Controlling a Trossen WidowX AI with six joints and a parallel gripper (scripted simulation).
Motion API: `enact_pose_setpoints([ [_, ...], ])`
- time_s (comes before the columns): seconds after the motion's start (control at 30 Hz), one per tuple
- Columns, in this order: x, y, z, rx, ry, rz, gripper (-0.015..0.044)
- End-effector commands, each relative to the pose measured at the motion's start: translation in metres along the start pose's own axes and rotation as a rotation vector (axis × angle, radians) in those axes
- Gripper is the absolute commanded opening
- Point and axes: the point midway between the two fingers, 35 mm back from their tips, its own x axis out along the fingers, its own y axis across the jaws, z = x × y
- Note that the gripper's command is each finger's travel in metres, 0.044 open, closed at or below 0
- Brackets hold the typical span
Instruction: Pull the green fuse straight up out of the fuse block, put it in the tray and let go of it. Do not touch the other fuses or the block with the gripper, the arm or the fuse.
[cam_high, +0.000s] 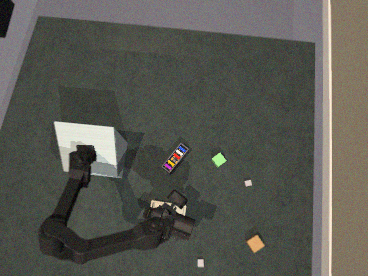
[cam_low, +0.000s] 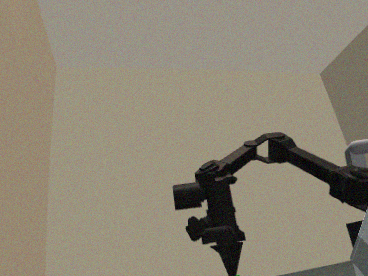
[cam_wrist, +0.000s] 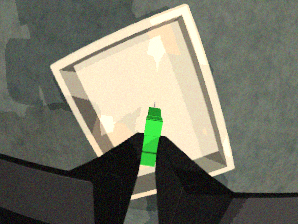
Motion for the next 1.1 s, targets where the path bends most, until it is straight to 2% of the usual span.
enact_pose_setpoints([
  [0.0, -0.001, 0.000, 0.000, 0.001, -0.001, 0.000, 0.0079],
  [0.33, -0.004, 0.000, 0.000, 0.000, 0.000, 0.001, 0.0330],
  [0.47, -0.037, 0.001, -0.001, -0.005, 0.001, 0.005, 0.0330],
  [1.07, -0.036, 0.001, -0.001, -0.010, 0.004, 0.007, 0.0330],
])
